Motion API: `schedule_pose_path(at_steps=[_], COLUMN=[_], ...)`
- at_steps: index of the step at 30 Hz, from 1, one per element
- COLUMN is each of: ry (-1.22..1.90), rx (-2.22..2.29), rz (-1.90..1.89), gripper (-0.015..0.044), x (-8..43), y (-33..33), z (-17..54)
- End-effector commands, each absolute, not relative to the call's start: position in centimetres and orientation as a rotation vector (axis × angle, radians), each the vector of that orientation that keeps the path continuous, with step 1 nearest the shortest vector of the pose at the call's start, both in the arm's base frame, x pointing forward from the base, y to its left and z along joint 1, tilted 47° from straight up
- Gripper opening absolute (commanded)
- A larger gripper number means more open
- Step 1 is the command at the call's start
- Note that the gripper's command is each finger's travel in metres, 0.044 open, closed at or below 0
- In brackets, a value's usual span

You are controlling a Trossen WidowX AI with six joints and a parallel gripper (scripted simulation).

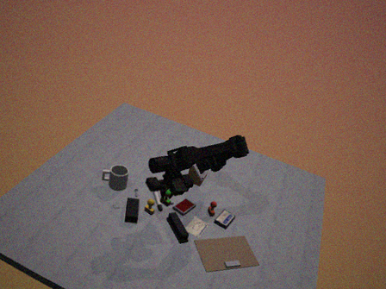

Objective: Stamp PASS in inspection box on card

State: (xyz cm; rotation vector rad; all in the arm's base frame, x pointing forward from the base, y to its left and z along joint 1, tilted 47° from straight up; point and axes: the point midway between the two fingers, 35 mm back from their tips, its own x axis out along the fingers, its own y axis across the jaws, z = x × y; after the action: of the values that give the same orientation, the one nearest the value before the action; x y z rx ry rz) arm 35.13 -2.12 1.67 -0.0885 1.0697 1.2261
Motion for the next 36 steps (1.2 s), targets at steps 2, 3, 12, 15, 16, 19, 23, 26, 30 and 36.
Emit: schedule_pose_path(at_steps=[2, 3, 12, 15, 16, 19, 23, 26, 30, 36], ry=[1.075, 1.076, 1.077, 1.077, 1.077, 1.078, 1.078, 1.078, 1.078, 1.079], rx=[-0.09, -0.09, -0.088, -0.087, -0.087, -0.087, -0.086, -0.086, -0.086, -0.086], rz=[1.23, 1.23, 1.23, 1.231, 1.231, 1.231, 1.231, 1.231, 1.231, 1.231], gripper=[0.0, 0.0, 0.0, 0.0, 0.0, 0.0, 0.0, 0.0, 0.0, 0.0], x=[33.2, 32.9, 29.6, 28.4, 28.0, 26.9, 25.3, 24.3, 24.3, 24.3], y=[-1.7, -1.6, -0.7, -0.3, -0.2, 0.1, 0.6, 0.9, 1.0, 1.2], z=[2.5, 2.7, 4.2, 4.6, 4.7, 5.1, 5.4, 5.6, 5.6, 5.3])
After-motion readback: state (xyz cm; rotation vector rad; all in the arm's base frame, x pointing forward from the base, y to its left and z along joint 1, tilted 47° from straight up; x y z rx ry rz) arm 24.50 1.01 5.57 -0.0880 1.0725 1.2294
